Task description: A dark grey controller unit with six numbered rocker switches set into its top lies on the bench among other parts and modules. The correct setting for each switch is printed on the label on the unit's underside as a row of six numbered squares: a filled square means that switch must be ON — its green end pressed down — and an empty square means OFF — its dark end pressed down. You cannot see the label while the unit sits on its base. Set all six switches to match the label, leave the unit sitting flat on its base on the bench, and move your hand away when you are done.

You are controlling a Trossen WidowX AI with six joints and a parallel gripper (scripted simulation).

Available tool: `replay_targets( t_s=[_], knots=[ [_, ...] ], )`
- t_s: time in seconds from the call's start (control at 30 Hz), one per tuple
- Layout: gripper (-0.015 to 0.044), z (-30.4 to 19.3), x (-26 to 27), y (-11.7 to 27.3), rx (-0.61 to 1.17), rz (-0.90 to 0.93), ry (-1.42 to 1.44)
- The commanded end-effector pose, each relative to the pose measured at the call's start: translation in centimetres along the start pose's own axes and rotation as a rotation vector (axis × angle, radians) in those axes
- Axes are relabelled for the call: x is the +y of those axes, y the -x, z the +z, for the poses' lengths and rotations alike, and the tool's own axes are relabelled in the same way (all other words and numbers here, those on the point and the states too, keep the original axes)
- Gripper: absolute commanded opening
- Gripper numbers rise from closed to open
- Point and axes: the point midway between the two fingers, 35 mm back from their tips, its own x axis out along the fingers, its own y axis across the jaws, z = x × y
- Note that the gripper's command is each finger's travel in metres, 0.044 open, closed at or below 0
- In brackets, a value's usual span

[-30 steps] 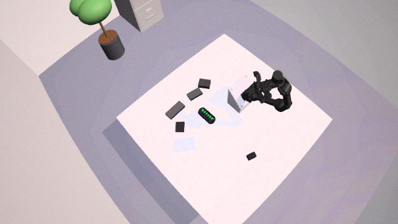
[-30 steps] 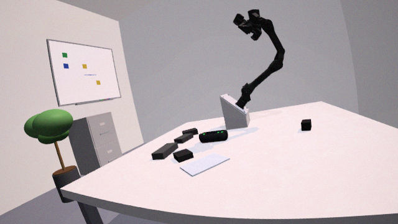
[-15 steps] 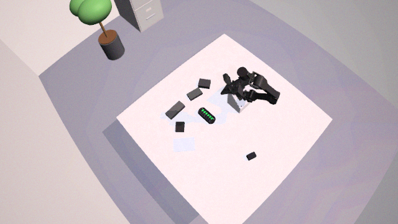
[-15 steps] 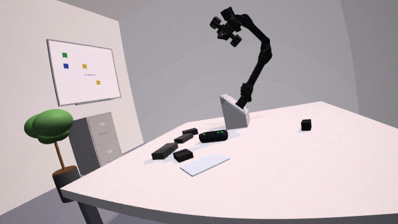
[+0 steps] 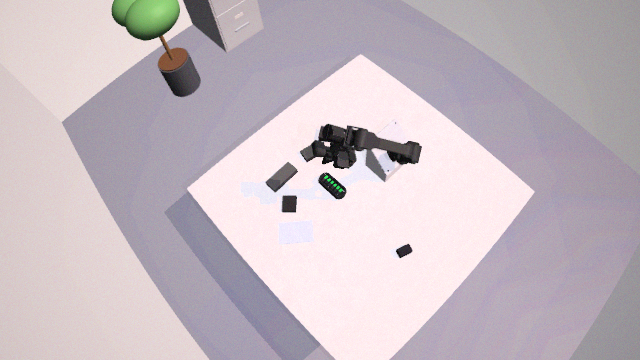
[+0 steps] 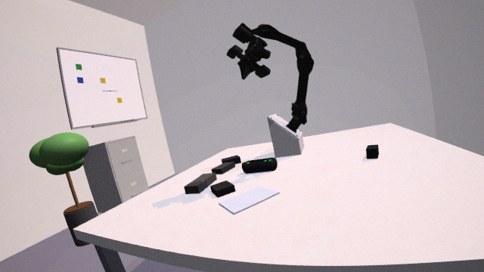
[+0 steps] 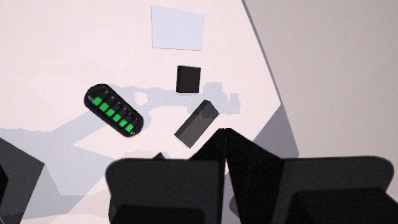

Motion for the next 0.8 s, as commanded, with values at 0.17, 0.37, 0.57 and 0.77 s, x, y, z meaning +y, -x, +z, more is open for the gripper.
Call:
replay_targets(
  t_s=[0.17,0.37,0.57,0.77],
  knots=[
    [0.0000,-2.1,1.5,-10.2,0.035,0.262,0.196],
    [0.0000,-3.5,4.1,-16.9,0.024,0.453,0.339],
    [0.0000,-5.1,8.0,-23.2,-0.005,0.648,0.479],
    [0.0000,-7.2,12.8,-28.6,-0.054,0.847,0.613]
  ],
)
